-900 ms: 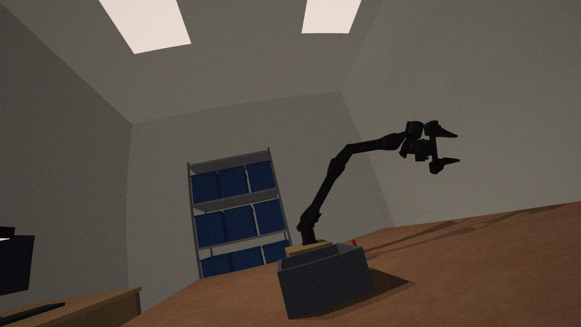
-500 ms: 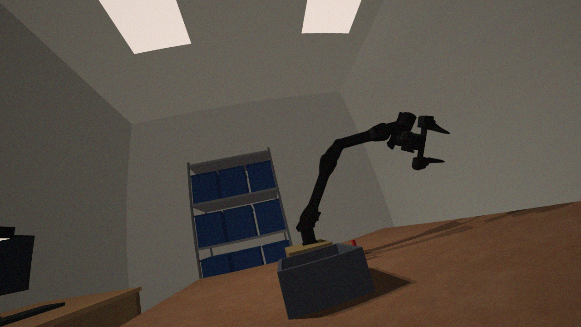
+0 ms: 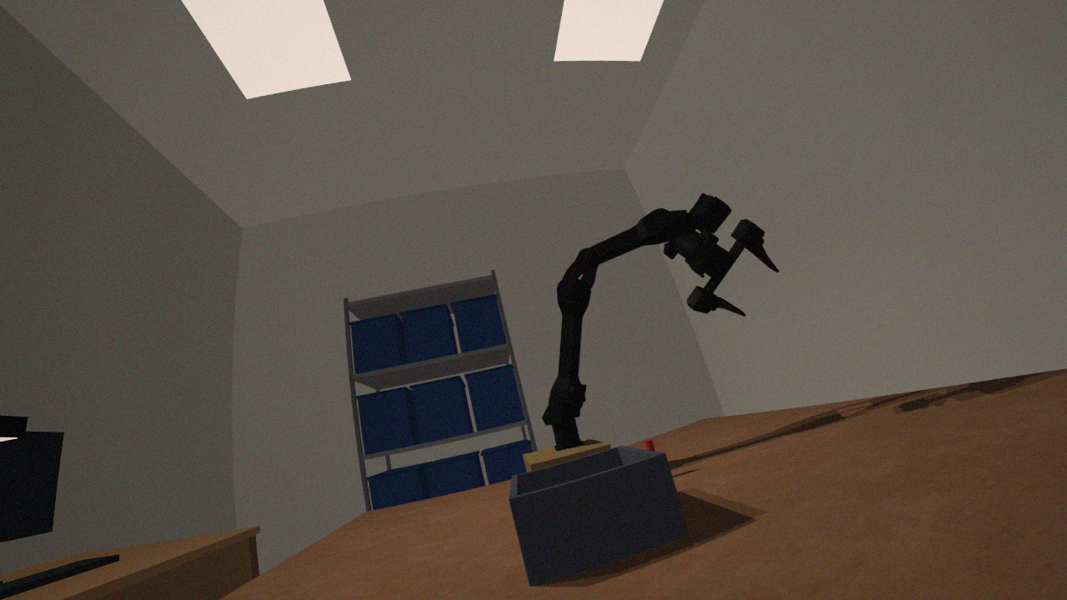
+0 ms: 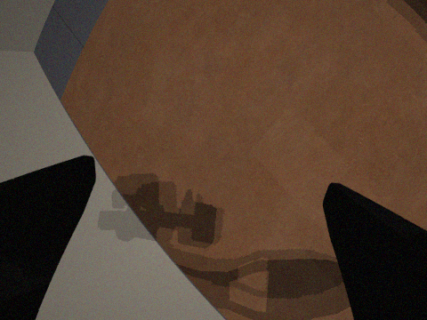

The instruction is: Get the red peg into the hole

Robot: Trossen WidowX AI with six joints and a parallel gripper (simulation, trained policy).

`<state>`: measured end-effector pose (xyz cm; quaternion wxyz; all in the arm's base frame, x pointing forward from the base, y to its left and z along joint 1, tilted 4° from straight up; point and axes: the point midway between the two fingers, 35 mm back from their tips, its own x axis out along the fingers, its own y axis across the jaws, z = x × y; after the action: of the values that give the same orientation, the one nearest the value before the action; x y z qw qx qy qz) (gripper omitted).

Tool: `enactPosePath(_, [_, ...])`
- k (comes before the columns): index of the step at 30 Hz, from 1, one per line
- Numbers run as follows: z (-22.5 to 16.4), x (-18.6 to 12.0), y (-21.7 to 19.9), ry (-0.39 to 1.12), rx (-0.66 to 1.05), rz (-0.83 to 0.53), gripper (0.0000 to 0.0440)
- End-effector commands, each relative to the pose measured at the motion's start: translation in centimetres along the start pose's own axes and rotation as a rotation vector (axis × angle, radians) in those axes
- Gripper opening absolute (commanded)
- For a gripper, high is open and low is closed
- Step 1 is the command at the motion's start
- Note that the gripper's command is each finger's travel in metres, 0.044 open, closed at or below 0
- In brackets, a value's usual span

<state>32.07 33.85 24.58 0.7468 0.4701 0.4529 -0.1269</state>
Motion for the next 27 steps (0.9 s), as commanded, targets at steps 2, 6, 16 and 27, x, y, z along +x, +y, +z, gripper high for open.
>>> enactPosePath(2, [1.7,-0.7,-3.9,0.045,-0.095,-0.129,0.0440])
enactPosePath(6, [3.0,-1.2,-7.3,0.084,-0.152,-0.231,0.0440])
enactPosePath(16, [4.5,-2.0,-15.1,0.165,-0.240,-0.445,0.0440])
enactPosePath(27, [4.6,-2.0,-22.1,0.213,-0.280,-0.640,0.0440])
